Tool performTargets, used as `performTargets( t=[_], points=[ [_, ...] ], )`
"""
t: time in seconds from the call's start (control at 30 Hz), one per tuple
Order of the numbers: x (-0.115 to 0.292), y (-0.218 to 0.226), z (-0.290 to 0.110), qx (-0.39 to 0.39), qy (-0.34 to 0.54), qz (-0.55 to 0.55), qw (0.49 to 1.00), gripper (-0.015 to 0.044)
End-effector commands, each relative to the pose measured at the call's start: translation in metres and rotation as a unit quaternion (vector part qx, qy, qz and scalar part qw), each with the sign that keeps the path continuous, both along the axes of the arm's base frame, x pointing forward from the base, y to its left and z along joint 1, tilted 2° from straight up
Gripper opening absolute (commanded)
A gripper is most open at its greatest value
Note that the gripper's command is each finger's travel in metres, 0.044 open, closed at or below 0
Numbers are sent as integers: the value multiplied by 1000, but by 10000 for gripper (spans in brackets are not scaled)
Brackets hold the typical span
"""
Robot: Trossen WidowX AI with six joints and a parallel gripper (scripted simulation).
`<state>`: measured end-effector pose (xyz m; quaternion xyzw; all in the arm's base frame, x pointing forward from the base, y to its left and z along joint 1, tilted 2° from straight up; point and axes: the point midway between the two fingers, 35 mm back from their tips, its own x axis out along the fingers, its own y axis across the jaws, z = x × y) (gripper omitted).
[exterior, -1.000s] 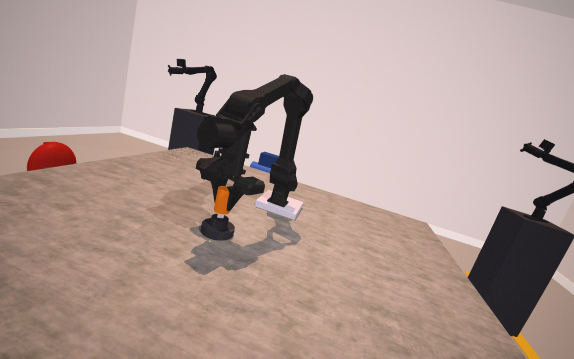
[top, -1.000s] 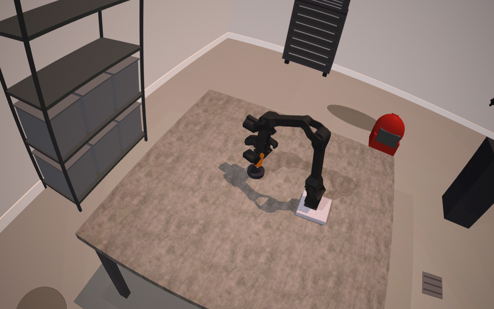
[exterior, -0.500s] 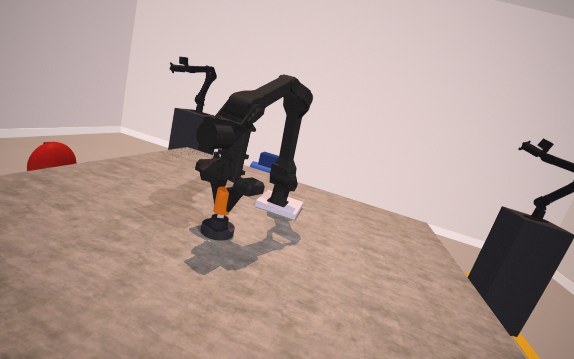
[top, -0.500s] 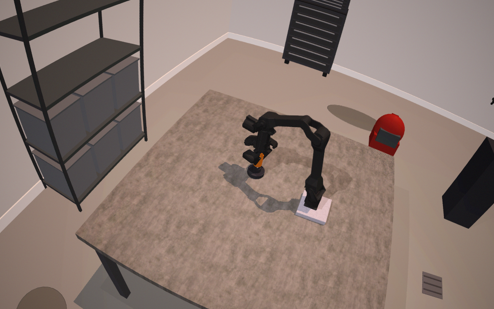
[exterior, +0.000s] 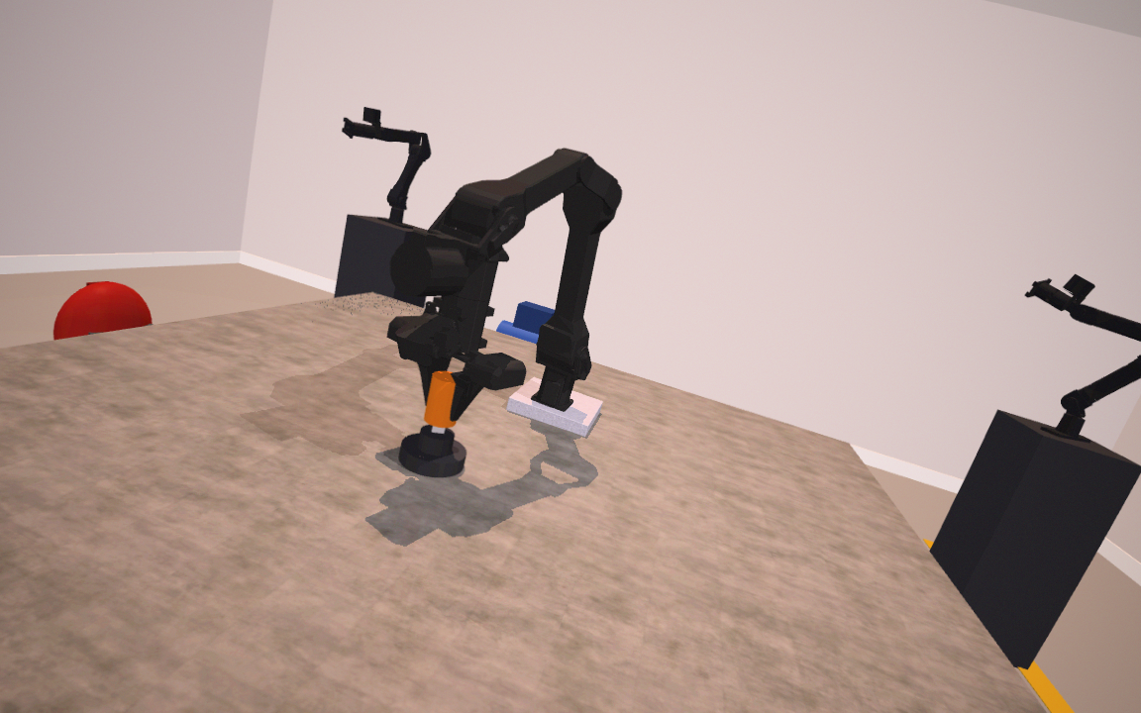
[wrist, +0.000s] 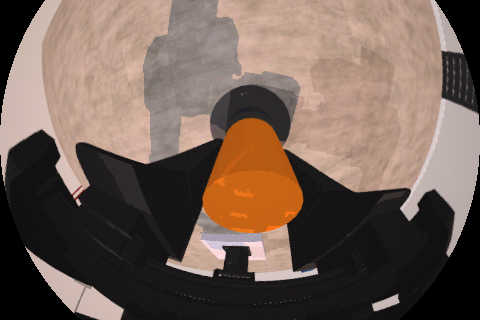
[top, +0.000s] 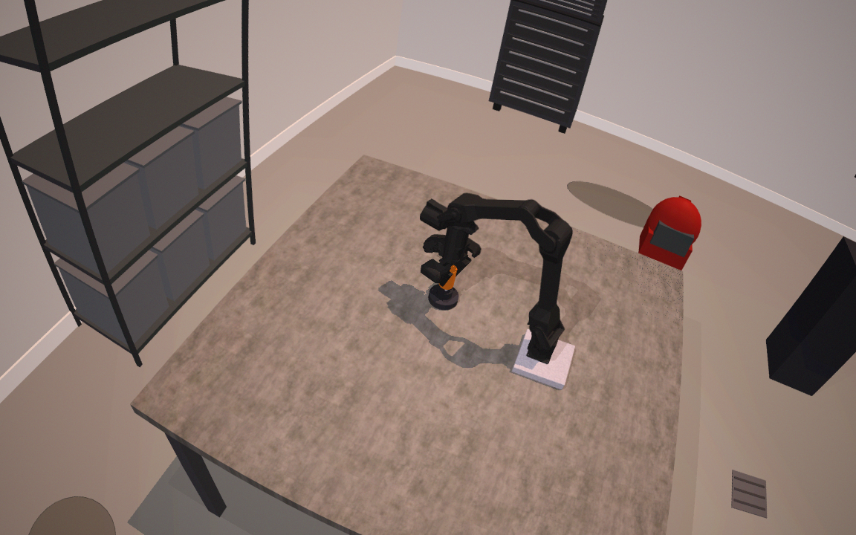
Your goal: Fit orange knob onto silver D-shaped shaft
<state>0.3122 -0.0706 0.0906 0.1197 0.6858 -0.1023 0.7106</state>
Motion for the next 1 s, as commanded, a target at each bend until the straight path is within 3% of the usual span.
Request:
performTargets(
  t=[0.0, 0.97],
  points=[
    [1, 0, 0, 0, -2, -4, 1000, 0],
    [-2, 1, -2, -1, -2, 15, 1000, 0]
  ],
)
